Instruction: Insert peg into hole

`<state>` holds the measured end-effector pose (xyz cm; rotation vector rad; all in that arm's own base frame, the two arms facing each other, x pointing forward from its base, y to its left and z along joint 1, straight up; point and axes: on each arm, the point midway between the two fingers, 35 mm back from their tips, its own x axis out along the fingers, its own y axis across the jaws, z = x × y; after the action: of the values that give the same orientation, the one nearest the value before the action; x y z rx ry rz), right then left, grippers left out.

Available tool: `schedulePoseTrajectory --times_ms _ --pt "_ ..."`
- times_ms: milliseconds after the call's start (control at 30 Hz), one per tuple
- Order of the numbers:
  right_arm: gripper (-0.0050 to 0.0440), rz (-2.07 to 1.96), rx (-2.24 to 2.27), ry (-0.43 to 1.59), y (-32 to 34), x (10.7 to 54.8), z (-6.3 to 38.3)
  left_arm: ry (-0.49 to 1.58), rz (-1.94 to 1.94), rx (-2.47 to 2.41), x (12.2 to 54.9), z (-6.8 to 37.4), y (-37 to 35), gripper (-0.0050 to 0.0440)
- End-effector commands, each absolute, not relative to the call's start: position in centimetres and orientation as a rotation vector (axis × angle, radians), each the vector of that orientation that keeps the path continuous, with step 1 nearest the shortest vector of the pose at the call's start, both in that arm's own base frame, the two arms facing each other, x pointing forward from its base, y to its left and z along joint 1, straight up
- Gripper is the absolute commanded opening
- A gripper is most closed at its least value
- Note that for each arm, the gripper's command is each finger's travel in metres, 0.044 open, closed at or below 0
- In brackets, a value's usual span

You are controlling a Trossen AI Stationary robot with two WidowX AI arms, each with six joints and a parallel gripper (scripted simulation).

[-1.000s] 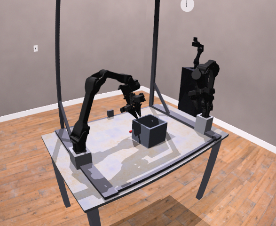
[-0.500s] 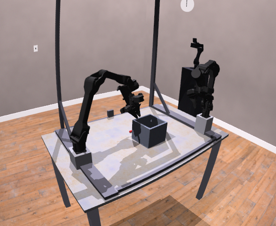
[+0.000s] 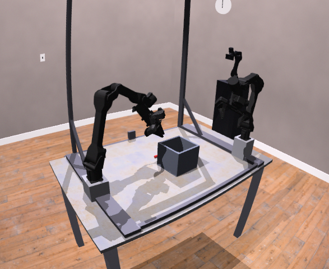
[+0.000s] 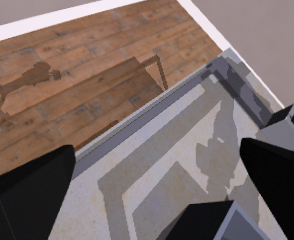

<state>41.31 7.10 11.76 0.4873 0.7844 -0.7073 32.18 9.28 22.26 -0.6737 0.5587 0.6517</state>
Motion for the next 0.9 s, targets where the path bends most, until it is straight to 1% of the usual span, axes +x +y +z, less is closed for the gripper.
schedulePoseTrajectory --times_ms 0,167,233,567,600,633,667,867 --pt "0.0125 -0.549 0.432 0.712 8.8 41.3 13.1 0.477 0.500 -0.583 32.8 23.8 7.7 0.0440" --pt "0.0125 -0.434 0.359 0.660 10.2 41.2 13.5 0.398 0.377 -0.483 33.3 25.2 6.3 0.0440" --pt "0.0125 -0.434 0.359 0.660 10.2 41.2 13.5 0.398 0.377 -0.483 33.3 25.2 6.3 0.0440" --pt "0.0125 -0.226 0.189 0.520 12.9 40.1 14.6 0.191 0.155 -0.247 33.2 28.7 3.1 0.0440" --pt "0.0125 -0.224 0.173 0.529 13.1 40.4 13.5 0.181 0.151 -0.238 33.2 28.9 3.1 0.0440" --pt "0.0125 -0.243 0.163 0.562 13.2 41.2 11.0 0.187 0.166 -0.250 33.4 29.0 3.4 0.0440" --pt "0.0125 -0.247 0.178 0.558 13.3 41.5 10.3 0.200 0.171 -0.261 33.4 28.7 3.5 0.0440" --pt "0.0125 -0.221 0.172 0.520 14.2 42.1 8.9 0.177 0.146 -0.237 33.1 29.0 2.9 0.0440"
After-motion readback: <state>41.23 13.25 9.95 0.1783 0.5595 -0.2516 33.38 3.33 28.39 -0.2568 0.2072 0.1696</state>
